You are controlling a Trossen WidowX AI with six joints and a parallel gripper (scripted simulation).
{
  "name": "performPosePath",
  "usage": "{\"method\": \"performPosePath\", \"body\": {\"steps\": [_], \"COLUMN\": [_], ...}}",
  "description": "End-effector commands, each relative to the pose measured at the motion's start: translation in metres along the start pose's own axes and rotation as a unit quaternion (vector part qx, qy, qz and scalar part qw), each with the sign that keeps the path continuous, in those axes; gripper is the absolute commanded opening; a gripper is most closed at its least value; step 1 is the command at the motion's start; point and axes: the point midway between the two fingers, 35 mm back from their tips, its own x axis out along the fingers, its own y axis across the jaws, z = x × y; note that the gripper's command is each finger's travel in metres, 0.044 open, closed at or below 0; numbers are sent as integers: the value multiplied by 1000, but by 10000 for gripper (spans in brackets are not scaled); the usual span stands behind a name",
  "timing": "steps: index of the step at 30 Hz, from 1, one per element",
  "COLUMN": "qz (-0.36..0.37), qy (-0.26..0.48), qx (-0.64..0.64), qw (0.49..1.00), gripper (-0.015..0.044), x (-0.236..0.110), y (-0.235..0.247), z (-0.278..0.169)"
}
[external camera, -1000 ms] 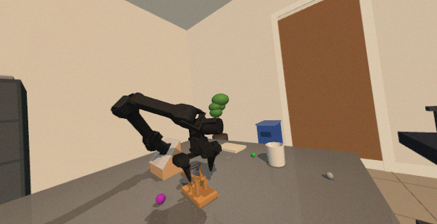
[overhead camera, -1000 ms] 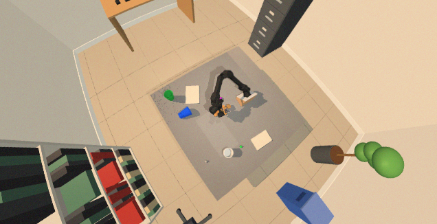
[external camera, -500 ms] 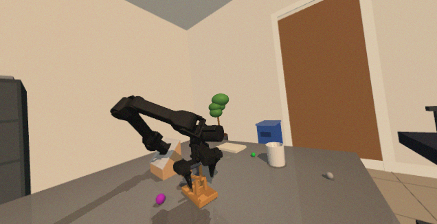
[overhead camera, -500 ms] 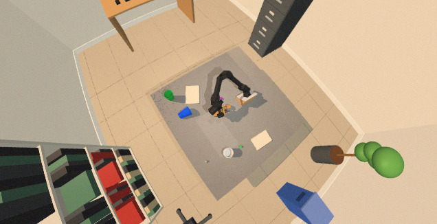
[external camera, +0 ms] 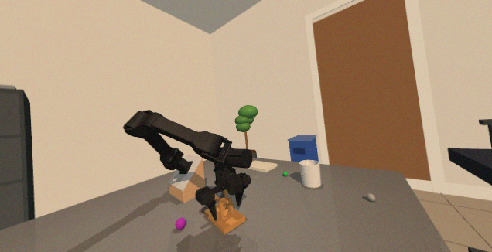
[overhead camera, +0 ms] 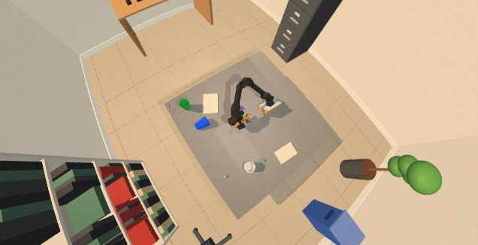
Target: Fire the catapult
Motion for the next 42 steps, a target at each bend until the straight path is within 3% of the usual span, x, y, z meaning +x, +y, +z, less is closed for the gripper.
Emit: {"method": "performPosePath", "body": {"steps": [1, 11, 17, 21, 27, 42], "qz": [0, 0, 0, 1, 3, 17], "qy": [0, 0, 0, 0, 0, -3], "qx": [0, 0, 0, -1, -12, -255], "qw": [1000, 1000, 1000, 1000, 1000, 967], "gripper": [414, 151, 111, 6, 0, 0], "x": [0, 0, 0, -39, -50, -58], "y": [0, 0, 0, 1, 7, 142], "z": [0, 0, 0, 0, -1, -56]}}
